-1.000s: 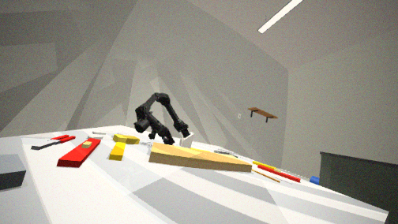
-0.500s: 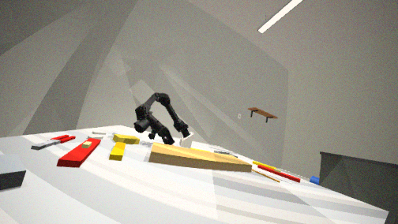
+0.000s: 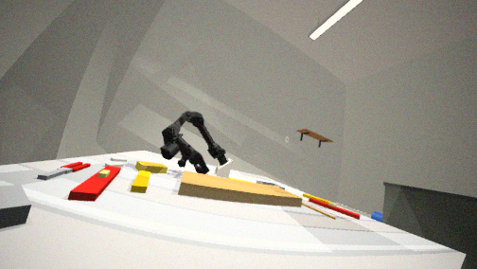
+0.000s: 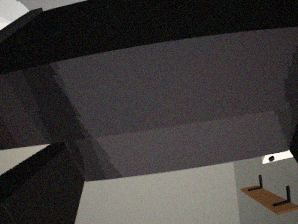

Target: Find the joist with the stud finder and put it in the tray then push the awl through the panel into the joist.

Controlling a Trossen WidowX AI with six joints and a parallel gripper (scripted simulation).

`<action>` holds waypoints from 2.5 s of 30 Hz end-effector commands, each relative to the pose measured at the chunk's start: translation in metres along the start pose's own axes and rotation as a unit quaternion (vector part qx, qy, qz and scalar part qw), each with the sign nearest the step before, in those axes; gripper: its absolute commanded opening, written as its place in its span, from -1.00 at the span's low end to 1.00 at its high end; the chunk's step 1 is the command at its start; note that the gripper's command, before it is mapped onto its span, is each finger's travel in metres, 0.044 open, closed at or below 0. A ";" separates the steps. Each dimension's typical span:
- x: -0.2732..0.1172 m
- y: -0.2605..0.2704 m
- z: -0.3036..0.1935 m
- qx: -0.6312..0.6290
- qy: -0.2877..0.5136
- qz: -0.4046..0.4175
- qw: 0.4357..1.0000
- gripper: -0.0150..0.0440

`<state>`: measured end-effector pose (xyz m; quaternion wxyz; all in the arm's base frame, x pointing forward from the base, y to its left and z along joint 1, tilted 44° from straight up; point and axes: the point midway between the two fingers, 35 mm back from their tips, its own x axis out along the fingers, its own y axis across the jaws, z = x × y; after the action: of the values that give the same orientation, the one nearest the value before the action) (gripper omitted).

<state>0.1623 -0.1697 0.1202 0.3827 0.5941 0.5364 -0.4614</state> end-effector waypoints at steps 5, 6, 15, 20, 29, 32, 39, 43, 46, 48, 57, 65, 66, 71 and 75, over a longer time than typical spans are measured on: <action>-0.001 0.000 0.004 0.003 -0.009 0.001 1.000 0.79; -0.001 0.000 0.004 0.003 -0.009 0.001 1.000 0.79; -0.001 0.000 0.004 0.003 -0.009 0.001 1.000 0.79; -0.001 0.000 0.004 0.003 -0.009 0.001 1.000 0.79; -0.001 0.000 0.003 0.002 -0.005 0.001 1.000 0.79; 0.000 0.000 0.000 0.000 0.000 0.001 1.000 0.79; 0.000 0.000 0.000 0.000 0.000 0.001 1.000 0.79; 0.000 0.000 0.000 0.001 0.000 0.000 1.000 0.97; 0.000 0.000 0.000 0.001 0.000 0.000 1.000 1.00; 0.000 0.000 0.000 0.001 0.000 0.000 1.000 1.00; -0.001 0.000 0.000 0.001 0.000 0.000 1.000 1.00; -0.009 0.000 0.000 0.000 0.000 0.000 1.000 1.00; -0.010 0.000 0.000 0.000 0.000 0.000 1.000 1.00; -0.016 0.000 0.000 0.000 -0.001 0.001 1.000 1.00; -0.020 0.000 0.000 0.000 -0.001 0.001 1.000 1.00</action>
<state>0.1628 -0.1746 0.1359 0.3818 0.5961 0.5341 -0.4622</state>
